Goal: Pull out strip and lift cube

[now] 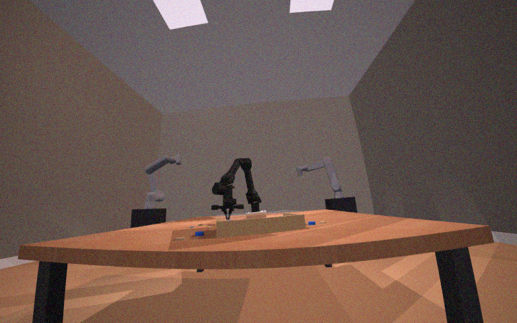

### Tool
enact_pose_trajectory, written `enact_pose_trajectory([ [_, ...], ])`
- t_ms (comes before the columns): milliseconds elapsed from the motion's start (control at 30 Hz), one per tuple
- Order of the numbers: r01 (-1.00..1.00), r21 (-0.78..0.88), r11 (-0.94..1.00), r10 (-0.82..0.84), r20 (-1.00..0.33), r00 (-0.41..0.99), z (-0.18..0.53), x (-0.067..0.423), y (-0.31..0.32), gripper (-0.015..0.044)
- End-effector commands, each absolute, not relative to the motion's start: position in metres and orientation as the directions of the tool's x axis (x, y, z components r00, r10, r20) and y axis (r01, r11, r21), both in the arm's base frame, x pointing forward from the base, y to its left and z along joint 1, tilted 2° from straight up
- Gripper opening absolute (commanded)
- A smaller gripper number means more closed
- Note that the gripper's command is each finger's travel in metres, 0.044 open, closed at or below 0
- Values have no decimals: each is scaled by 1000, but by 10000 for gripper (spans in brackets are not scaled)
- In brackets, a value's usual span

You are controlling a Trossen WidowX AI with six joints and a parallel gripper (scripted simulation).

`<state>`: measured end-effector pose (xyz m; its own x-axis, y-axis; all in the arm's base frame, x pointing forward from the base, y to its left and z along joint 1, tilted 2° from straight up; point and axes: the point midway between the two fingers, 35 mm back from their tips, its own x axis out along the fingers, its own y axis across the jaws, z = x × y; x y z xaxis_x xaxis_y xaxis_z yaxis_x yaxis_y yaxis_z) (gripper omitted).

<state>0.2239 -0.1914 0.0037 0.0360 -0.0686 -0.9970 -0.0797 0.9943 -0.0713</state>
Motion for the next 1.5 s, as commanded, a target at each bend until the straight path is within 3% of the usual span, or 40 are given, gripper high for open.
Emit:
enact_pose_trajectory([
  [0, -74, -52, 996, -52, -999, 4, -4, 207, -189, 0],
  [1467, -74, -52, 996, -52, -999, 4, -4, 203, -189, 0],
])
